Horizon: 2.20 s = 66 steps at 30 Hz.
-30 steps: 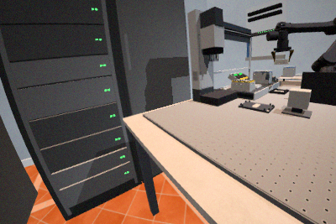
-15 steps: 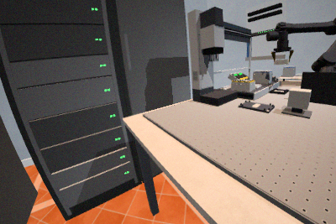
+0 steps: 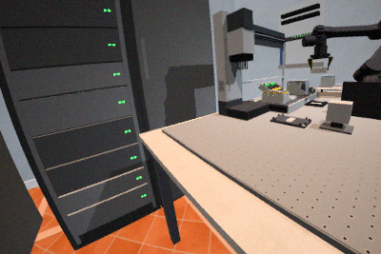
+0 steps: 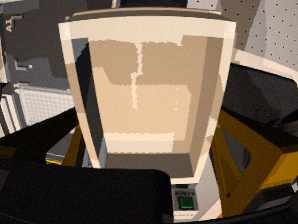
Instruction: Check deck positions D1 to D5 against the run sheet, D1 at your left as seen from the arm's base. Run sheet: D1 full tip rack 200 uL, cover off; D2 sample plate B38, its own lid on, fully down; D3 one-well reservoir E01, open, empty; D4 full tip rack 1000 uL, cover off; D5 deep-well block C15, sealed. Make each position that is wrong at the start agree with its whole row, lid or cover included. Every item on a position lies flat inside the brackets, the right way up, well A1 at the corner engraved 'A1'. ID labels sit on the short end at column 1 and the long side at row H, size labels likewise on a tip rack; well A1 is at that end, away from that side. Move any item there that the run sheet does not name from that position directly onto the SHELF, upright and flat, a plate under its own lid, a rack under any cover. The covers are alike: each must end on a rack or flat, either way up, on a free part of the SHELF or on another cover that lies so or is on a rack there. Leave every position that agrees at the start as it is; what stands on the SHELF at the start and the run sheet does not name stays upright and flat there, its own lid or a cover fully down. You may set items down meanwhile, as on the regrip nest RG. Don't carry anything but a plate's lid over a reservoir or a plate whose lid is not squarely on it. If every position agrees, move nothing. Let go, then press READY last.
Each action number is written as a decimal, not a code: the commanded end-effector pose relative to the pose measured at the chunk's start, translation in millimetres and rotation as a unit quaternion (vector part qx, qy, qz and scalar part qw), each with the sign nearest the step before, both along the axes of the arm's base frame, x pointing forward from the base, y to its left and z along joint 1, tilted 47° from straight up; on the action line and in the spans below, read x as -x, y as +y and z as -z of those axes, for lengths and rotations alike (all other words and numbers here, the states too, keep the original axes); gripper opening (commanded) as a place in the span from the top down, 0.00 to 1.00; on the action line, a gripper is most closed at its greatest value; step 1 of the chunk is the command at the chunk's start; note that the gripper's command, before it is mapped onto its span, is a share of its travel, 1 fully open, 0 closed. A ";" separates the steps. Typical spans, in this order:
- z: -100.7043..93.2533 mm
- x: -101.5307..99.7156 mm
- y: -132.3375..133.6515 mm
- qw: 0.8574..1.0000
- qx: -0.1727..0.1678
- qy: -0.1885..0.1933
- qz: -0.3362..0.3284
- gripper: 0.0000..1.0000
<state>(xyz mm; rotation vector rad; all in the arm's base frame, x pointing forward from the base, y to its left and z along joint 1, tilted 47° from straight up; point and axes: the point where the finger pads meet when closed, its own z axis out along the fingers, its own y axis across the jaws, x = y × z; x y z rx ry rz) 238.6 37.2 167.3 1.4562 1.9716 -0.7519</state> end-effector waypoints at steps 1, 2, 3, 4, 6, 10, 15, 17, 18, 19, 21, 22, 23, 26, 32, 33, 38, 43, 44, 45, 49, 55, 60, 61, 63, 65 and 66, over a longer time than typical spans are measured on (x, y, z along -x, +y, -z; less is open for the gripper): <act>-11.2 -11.8 11.5 1.000 -0.015 -0.025 -0.003 1.00; -11.2 -11.8 11.5 1.000 -0.015 -0.025 -0.003 1.00; -11.2 -11.8 11.5 1.000 -0.015 -0.025 -0.003 1.00; -11.2 -11.8 11.5 1.000 -0.015 -0.025 -0.003 1.00; -11.2 -11.8 11.5 1.000 -0.015 -0.025 -0.003 1.00; -11.2 -11.8 11.5 1.000 -0.015 -0.025 -0.003 1.00; -11.2 -11.8 11.5 1.000 -0.015 -0.025 -0.003 1.00; -11.2 -11.8 11.5 1.000 -0.015 -0.025 -0.003 1.00; -11.2 -11.8 11.5 1.000 -0.015 -0.025 -0.003 1.00; -11.2 -11.8 11.5 1.000 -0.015 -0.025 -0.003 1.00; -11.2 -11.8 11.5 1.000 -0.015 -0.025 -0.003 1.00; -11.2 -11.8 11.5 1.000 -0.015 -0.025 -0.003 1.00; -11.2 -11.8 11.5 1.000 -0.015 -0.025 -0.003 1.00; -11.2 -11.8 11.5 1.000 -0.015 -0.025 -0.003 1.00; 10.5 -3.7 -5.9 1.000 -0.004 -0.018 0.013 1.00; 11.1 -4.1 -7.3 1.000 -0.005 -0.021 0.015 1.00; 15.1 -5.6 -13.5 0.999 -0.009 -0.035 0.024 1.00; 17.9 -6.3 -17.0 0.999 -0.010 -0.042 0.029 1.00; 12.2 -14.0 -10.9 0.998 -0.019 -0.054 0.027 1.00; 19.2 -7.9 -18.7 0.998 -0.012 -0.047 0.033 1.00; 25.1 -7.5 -24.0 0.998 -0.011 -0.051 0.040 1.00; 31.5 -8.9 -31.1 0.997 -0.013 -0.064 0.051 1.00; 34.6 -9.6 -34.5 0.996 -0.014 -0.070 0.056 1.00; 28.7 -18.5 -29.0 0.995 -0.022 -0.083 0.056 1.00; 37.9 -10.3 -38.1 0.995 -0.015 -0.076 0.062 1.00; 40.6 -10.6 -40.4 0.995 -0.015 -0.079 0.066 1.00; 41.8 -10.8 -41.7 0.996 -0.014 -0.072 0.060 1.00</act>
